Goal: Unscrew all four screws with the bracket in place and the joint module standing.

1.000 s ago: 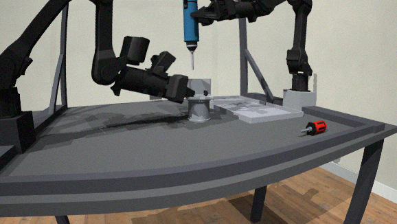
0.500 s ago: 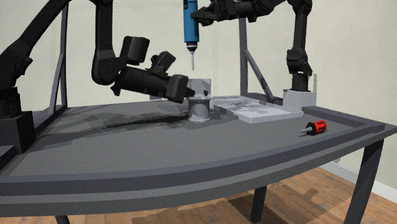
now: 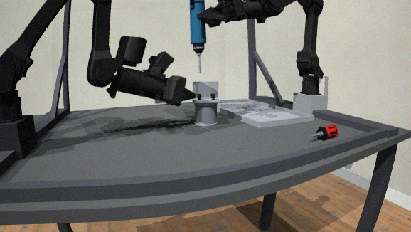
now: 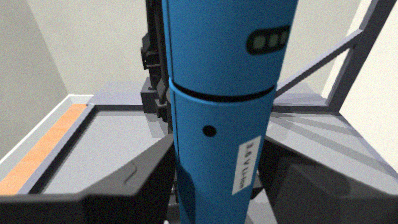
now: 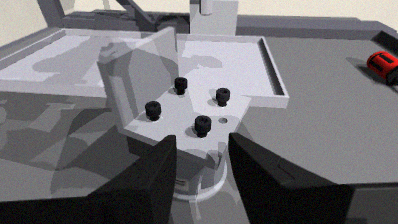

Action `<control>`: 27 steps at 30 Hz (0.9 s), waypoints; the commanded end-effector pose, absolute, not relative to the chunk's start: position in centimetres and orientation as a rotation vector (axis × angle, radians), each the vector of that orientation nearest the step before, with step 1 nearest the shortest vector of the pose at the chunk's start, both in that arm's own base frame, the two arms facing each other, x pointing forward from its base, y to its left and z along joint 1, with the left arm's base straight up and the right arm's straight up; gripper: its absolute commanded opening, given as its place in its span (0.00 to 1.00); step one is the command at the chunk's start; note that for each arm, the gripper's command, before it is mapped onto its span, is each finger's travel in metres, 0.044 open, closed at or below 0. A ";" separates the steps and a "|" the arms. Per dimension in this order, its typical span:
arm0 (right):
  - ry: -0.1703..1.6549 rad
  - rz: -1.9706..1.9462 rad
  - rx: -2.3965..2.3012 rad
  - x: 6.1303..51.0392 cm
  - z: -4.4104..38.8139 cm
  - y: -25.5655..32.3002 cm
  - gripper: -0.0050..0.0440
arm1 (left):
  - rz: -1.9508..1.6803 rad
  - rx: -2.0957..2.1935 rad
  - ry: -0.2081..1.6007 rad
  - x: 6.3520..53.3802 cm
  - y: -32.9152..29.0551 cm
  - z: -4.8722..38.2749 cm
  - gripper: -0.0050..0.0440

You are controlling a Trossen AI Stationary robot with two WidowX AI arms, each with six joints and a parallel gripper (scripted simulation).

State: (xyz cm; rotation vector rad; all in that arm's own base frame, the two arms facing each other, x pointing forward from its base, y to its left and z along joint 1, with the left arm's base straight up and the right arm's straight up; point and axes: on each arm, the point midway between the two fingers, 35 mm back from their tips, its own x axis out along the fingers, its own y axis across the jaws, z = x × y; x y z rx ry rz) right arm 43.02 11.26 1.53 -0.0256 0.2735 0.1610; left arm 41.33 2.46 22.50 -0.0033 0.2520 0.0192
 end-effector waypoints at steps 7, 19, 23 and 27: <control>0.235 0.161 -0.011 38.6 4.3 10.8 0.38 | 0.017 0.002 0.180 41.5 2.4 25.3 0.43; 0.290 0.180 -0.026 38.2 6.8 10.3 0.92 | 0.165 -0.345 0.290 41.1 6.9 23.5 0.43; 0.317 0.187 -0.031 38.3 7.6 10.2 0.92 | 0.244 -0.513 0.333 40.5 8.8 22.5 0.43; 0.344 0.194 -0.037 38.4 8.5 10.1 0.92 | 0.331 -0.683 0.366 39.7 10.7 21.6 0.43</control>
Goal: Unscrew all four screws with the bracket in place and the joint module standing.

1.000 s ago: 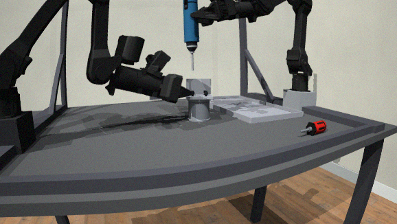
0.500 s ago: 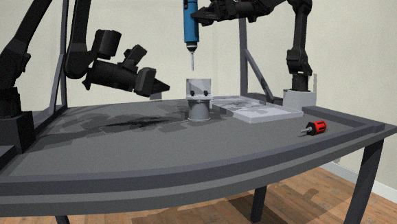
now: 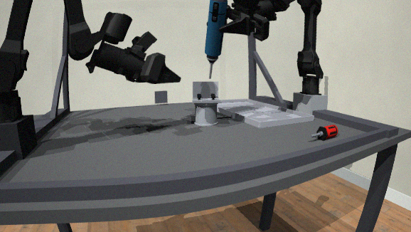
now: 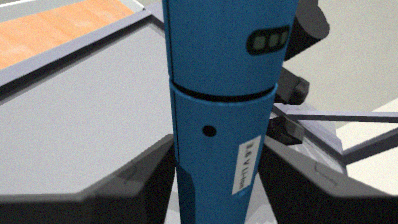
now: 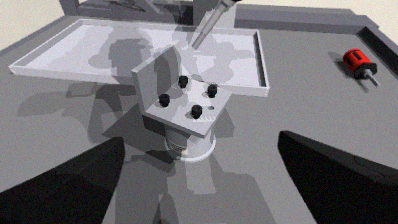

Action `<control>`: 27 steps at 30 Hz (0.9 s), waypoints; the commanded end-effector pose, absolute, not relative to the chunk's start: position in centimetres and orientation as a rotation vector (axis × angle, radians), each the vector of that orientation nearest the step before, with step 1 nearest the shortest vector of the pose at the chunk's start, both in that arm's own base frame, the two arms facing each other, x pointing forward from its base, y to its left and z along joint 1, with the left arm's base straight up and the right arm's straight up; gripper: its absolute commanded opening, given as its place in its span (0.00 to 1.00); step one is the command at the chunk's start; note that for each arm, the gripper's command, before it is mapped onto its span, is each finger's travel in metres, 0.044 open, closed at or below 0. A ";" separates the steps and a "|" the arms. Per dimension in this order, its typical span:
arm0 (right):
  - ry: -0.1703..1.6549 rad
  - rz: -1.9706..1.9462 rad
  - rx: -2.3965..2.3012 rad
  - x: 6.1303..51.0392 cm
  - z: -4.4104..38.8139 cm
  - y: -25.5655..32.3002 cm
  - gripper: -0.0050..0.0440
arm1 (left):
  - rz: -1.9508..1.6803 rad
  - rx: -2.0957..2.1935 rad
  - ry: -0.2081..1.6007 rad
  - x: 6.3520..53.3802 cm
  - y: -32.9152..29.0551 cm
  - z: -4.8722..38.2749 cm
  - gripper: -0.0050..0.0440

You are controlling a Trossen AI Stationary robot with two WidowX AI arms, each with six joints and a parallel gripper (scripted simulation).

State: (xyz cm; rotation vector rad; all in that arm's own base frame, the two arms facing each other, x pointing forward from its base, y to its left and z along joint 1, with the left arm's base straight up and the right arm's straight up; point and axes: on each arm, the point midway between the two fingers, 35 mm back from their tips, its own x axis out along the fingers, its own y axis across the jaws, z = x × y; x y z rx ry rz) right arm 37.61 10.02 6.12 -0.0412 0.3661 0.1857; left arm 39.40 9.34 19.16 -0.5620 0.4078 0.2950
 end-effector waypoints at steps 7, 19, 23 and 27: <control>0.409 0.210 -0.048 38.6 10.5 9.8 0.92 | 0.543 -1.063 0.426 37.6 14.1 19.2 0.43; 0.507 0.234 -0.065 38.8 13.5 9.4 0.92 | 0.948 -1.599 0.459 32.9 17.8 12.9 0.43; 0.535 0.241 -0.070 38.9 14.3 9.2 0.92 | 1.116 -1.779 0.433 30.8 18.7 10.6 0.43; 0.555 0.246 -0.074 39.0 14.9 9.1 0.92 | 1.303 -1.953 0.393 28.5 19.2 8.2 0.43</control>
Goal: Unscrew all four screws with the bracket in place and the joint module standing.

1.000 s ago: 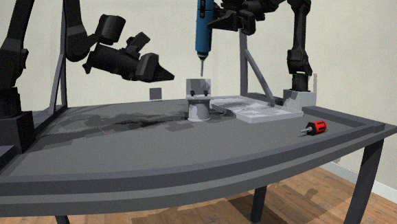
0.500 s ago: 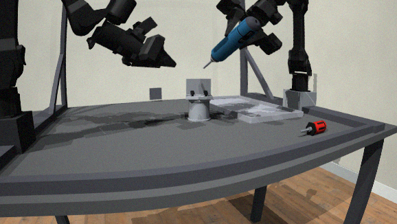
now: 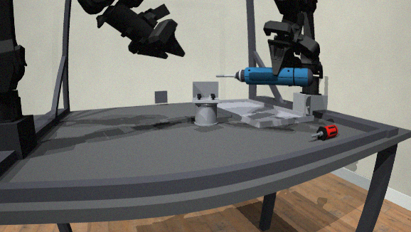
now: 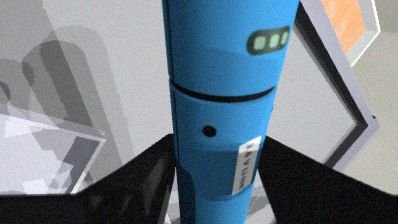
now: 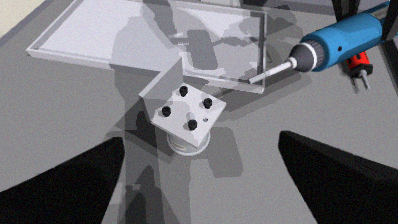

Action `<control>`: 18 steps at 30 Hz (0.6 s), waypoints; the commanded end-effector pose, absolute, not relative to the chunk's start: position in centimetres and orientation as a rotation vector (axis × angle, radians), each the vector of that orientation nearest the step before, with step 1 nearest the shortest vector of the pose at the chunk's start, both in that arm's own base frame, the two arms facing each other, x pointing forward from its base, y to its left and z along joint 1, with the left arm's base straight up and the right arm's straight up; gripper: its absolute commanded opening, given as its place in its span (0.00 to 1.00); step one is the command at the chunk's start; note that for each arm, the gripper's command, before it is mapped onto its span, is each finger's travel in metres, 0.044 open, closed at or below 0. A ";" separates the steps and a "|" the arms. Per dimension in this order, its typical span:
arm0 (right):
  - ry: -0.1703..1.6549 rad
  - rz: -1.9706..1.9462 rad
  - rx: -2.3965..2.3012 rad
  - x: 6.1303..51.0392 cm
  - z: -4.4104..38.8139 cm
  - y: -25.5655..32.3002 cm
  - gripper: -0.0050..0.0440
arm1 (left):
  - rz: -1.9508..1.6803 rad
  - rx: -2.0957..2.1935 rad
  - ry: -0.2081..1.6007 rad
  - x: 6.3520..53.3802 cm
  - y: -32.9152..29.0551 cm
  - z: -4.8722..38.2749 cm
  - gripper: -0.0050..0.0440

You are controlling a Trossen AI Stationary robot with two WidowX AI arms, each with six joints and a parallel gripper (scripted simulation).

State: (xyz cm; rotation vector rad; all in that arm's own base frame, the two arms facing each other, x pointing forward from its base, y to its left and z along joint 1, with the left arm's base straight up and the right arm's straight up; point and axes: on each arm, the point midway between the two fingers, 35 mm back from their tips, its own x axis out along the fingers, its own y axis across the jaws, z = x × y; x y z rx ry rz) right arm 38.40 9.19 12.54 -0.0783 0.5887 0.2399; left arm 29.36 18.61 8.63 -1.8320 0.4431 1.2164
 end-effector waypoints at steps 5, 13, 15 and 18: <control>0.569 0.249 -0.073 39.0 15.0 9.2 0.92 | 1.444 -2.082 0.331 26.9 19.7 6.9 0.43; 0.563 0.248 -0.074 39.1 15.4 9.2 0.92 | 1.835 -2.362 0.133 22.5 19.9 3.6 0.43; 0.563 0.248 -0.074 39.1 15.4 9.2 0.92 | 1.911 -2.406 0.085 21.7 19.8 3.1 0.43; 0.562 0.248 -0.074 39.1 15.4 9.2 0.92 | 1.968 -2.436 0.048 21.1 19.7 2.7 0.43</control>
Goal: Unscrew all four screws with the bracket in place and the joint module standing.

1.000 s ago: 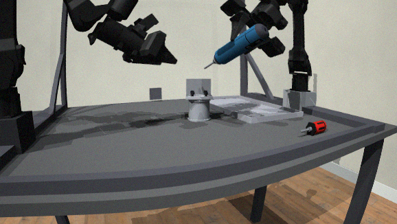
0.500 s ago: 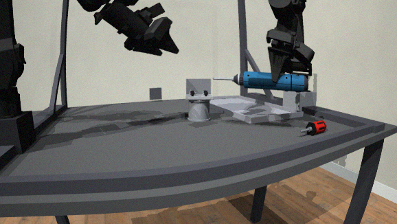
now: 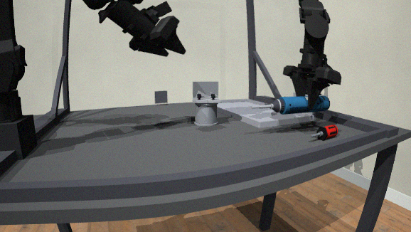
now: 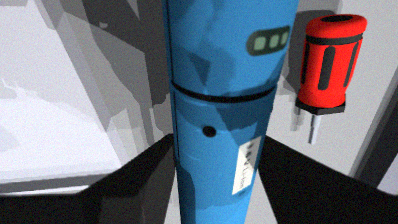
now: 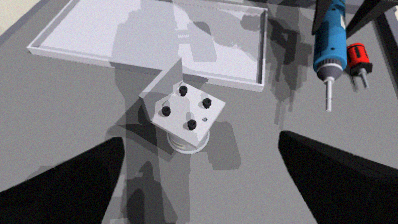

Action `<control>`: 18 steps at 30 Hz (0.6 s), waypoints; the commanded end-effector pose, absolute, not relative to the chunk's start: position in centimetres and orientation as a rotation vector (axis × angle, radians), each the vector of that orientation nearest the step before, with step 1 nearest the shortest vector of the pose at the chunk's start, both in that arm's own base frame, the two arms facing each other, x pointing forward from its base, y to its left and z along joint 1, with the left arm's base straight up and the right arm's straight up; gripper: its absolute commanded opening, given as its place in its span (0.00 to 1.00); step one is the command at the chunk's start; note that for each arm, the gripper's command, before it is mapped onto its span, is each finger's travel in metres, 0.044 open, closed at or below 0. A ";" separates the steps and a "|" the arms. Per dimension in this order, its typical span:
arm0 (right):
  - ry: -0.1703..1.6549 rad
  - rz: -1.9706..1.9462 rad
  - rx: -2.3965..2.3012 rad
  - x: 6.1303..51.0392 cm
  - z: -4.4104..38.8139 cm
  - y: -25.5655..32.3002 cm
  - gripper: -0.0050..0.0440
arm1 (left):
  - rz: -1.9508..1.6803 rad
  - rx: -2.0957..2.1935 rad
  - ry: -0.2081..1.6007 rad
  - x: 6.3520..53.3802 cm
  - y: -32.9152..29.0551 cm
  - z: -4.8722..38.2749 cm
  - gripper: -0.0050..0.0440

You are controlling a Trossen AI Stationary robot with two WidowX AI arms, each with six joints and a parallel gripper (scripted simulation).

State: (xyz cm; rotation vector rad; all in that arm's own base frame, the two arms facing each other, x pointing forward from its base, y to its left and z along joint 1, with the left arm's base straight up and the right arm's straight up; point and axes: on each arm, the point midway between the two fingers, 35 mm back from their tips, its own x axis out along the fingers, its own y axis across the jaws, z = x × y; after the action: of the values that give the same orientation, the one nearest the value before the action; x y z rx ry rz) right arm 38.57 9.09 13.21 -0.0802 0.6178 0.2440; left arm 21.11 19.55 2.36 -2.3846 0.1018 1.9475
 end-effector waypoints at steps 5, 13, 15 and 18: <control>0.583 0.215 -0.074 39.2 14.1 9.1 0.92 | 1.962 -2.443 0.034 21.2 19.8 3.0 0.43; 0.455 -0.103 -0.044 40.9 13.8 8.0 0.92 | 1.961 -2.442 0.034 21.2 19.8 3.0 0.43; 0.404 -0.183 -0.024 41.1 14.2 7.8 0.92 | 1.961 -2.442 0.034 21.2 19.8 3.0 0.43; 0.327 -0.303 0.013 41.1 14.6 7.6 0.92 | 1.961 -2.442 0.034 21.2 19.8 3.0 0.43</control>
State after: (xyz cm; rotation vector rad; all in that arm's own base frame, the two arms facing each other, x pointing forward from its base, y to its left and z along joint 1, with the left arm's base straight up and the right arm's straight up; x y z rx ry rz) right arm 40.83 7.58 13.57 -0.0221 0.4209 -0.1879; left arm 20.58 19.41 2.10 -2.4231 0.0592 2.0049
